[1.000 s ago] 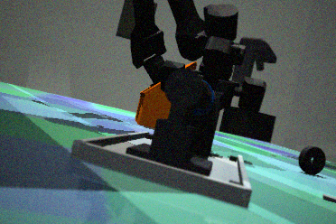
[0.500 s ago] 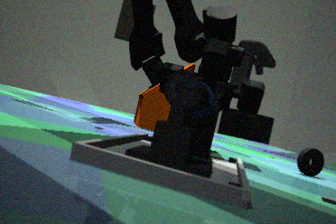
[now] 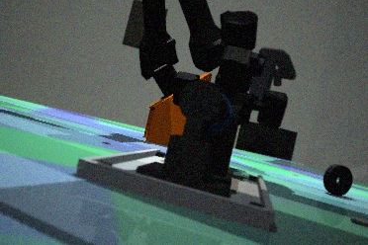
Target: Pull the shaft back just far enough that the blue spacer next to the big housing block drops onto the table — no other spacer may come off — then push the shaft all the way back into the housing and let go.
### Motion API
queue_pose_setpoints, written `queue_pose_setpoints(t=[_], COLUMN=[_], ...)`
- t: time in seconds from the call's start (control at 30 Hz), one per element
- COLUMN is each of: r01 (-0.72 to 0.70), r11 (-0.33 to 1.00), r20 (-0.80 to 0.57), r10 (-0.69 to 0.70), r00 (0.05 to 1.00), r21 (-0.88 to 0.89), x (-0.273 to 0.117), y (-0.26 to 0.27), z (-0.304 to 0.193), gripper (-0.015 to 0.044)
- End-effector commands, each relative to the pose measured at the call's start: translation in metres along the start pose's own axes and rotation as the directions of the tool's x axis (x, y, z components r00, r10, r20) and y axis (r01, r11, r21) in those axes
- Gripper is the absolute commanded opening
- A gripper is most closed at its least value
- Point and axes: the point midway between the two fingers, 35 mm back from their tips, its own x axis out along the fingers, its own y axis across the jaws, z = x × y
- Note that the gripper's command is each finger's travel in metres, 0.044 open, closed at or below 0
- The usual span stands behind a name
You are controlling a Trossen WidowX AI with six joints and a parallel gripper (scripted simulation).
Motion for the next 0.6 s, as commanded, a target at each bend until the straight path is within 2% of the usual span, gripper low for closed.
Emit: queue_pose_setpoints(t=[0.0, 0.57], r01=[0.004, 0.004], r11=[1.000, 1.000], r20=[0.001, 0.001], r10=[-0.004, -0.004], r00=[1.000, 1.000], r21=[0.005, 0.005], x=[-0.0010, -0.0023], y=[-0.0004, -0.0004], z=[-0.0005, -0.0018], gripper=[0.0000, 0.0000])
